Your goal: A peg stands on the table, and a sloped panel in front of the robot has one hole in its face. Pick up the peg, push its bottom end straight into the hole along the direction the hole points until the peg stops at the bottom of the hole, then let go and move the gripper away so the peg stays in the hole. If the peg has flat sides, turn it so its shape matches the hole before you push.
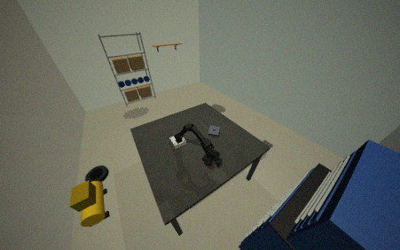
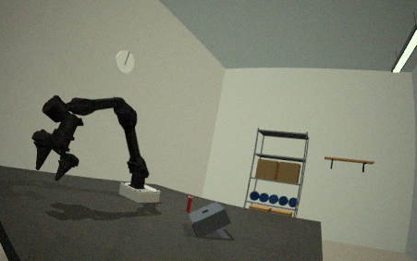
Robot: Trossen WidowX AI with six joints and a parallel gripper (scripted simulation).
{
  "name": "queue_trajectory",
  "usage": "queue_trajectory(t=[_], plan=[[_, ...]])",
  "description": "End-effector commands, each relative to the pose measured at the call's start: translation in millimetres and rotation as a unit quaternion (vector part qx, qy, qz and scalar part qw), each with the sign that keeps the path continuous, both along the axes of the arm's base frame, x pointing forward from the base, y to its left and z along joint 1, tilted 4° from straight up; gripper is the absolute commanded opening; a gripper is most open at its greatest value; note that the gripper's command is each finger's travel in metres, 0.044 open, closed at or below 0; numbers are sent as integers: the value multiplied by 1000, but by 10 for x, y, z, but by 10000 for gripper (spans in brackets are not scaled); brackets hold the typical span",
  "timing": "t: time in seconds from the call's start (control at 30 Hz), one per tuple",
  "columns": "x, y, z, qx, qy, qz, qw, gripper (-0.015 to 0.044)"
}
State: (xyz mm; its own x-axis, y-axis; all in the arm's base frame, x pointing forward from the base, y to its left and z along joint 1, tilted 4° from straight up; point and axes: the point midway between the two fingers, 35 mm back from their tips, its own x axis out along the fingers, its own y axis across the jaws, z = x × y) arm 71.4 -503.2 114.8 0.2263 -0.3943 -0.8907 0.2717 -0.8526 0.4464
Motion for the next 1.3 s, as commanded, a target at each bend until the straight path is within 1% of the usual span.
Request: queue_trajectory(t=[0.0,0.23,0.47,0.83,1.27], plan=[[242,129,-11,-3,25,68,997,440],[627,325,-10,-15,60,178,982,440],[985,550,-10,-28,91,286,953,440],[1273,769,-11,-41,117,377,918,440],[1805,1290,-17,-73,163,557,811,440]])
